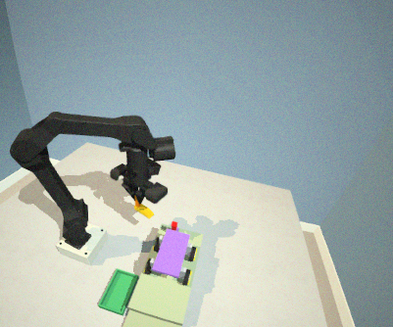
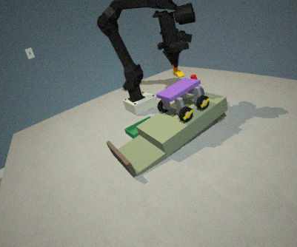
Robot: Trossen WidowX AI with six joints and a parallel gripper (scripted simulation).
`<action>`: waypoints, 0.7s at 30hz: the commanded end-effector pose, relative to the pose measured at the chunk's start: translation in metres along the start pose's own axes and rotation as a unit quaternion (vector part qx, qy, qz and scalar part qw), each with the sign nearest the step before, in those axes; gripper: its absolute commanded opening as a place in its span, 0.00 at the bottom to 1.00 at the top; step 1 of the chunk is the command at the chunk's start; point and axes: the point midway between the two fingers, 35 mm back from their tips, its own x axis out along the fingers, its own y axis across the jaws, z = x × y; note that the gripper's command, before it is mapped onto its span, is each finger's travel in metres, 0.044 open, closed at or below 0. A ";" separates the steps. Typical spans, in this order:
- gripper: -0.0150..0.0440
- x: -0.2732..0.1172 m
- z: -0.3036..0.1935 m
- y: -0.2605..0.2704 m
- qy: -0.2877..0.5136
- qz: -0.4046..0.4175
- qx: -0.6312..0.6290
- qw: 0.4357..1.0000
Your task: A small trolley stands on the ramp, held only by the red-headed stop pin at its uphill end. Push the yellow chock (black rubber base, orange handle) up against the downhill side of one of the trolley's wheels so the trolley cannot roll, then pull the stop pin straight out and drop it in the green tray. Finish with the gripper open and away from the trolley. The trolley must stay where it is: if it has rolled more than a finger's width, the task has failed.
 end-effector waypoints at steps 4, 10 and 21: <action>0.25 0.000 -0.001 0.000 0.000 -0.002 0.109 0.994; 0.25 0.000 -0.001 0.000 0.000 -0.003 0.209 0.978; 0.25 0.000 -0.001 0.000 -0.001 -0.003 0.388 0.922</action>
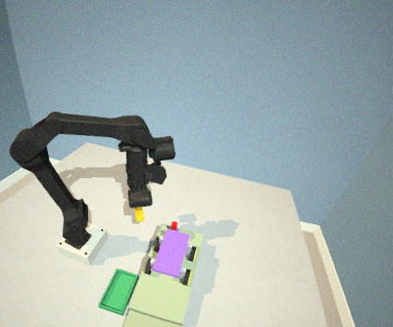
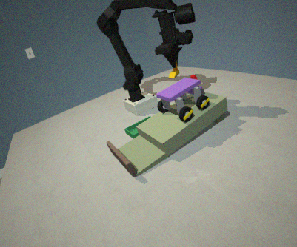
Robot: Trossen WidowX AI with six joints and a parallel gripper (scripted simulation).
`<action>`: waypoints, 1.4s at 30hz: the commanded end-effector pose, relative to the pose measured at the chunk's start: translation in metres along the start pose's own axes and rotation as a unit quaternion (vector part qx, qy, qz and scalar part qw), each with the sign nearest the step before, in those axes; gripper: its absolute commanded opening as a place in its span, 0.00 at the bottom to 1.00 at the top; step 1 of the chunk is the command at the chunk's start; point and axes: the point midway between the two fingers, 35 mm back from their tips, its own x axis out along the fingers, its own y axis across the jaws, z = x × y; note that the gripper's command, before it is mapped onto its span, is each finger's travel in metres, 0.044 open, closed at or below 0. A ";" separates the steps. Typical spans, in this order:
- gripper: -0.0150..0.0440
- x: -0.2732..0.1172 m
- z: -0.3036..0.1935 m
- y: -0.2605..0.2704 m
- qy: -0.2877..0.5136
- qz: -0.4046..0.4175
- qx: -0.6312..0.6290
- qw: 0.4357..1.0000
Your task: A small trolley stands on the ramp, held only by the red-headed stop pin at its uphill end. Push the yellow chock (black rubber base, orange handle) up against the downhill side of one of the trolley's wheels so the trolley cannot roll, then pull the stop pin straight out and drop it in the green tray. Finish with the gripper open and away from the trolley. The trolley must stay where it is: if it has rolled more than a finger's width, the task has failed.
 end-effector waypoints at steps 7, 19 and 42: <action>0.25 0.000 0.000 -0.001 -0.003 -0.002 0.163 0.987; 0.25 0.000 0.000 0.000 -0.003 -0.002 0.358 0.934; 0.25 0.000 0.000 0.000 -0.003 -0.004 0.684 0.729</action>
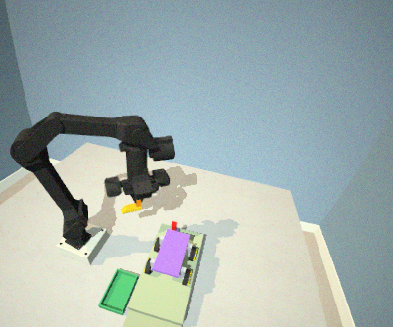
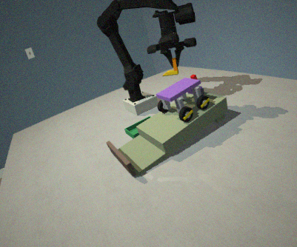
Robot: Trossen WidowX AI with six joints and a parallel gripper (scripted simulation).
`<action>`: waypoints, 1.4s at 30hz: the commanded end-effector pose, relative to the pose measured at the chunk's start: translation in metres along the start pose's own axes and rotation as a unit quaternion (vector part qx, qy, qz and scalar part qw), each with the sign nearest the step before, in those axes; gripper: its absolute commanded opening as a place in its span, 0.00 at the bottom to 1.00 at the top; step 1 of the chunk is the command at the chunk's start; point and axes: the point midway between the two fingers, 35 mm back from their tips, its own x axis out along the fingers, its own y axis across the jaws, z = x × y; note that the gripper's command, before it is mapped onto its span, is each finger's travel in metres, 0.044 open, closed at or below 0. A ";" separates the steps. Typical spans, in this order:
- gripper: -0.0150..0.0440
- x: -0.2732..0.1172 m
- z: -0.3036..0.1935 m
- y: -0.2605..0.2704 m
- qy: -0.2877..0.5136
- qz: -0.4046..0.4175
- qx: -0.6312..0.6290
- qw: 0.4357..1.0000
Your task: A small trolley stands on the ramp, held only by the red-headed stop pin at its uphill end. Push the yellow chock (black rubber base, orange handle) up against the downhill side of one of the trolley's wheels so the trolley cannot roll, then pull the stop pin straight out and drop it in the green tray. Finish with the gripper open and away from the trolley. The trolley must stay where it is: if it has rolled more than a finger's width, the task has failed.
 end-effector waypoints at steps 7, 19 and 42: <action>0.25 0.000 0.001 0.000 -0.003 -0.002 0.162 0.987; 0.25 0.000 0.000 0.000 -0.004 -0.003 0.335 0.942; 0.25 0.005 0.052 -0.022 -0.007 -0.003 0.335 0.942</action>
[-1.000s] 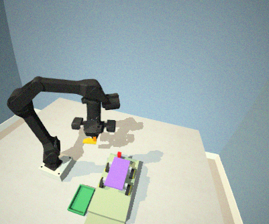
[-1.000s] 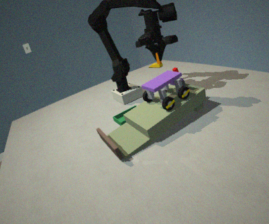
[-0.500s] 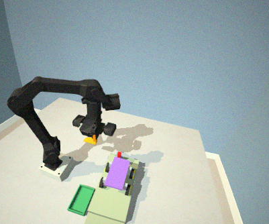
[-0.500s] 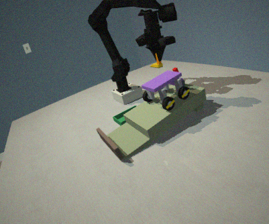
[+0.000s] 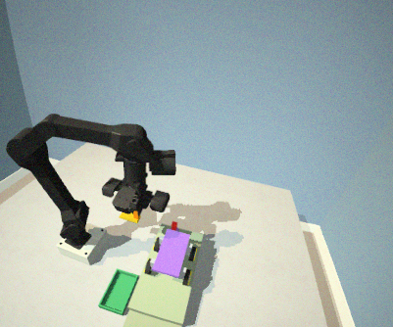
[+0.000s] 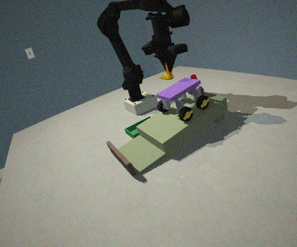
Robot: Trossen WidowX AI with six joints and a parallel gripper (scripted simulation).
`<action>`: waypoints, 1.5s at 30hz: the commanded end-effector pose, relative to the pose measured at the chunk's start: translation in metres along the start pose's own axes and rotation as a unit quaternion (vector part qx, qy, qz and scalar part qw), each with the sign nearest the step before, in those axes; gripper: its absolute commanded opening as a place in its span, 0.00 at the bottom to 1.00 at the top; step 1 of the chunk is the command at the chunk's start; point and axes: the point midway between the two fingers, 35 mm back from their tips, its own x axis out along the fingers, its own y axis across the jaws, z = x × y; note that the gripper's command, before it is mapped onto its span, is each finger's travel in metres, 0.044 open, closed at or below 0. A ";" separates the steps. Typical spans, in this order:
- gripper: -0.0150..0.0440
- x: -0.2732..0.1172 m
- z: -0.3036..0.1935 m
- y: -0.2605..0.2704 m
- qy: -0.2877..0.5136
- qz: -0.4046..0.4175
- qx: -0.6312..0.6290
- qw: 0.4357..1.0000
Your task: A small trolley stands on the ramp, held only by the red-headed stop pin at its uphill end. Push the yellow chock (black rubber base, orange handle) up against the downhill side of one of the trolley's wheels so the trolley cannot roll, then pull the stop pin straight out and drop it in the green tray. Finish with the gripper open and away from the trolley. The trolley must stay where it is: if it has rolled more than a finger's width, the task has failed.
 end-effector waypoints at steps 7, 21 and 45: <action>0.25 0.002 0.029 0.008 -0.002 0.004 -0.003 1.000; 0.25 0.005 0.072 0.019 -0.004 0.005 -0.003 1.000; 0.25 0.009 0.157 0.040 -0.008 0.006 -0.003 1.000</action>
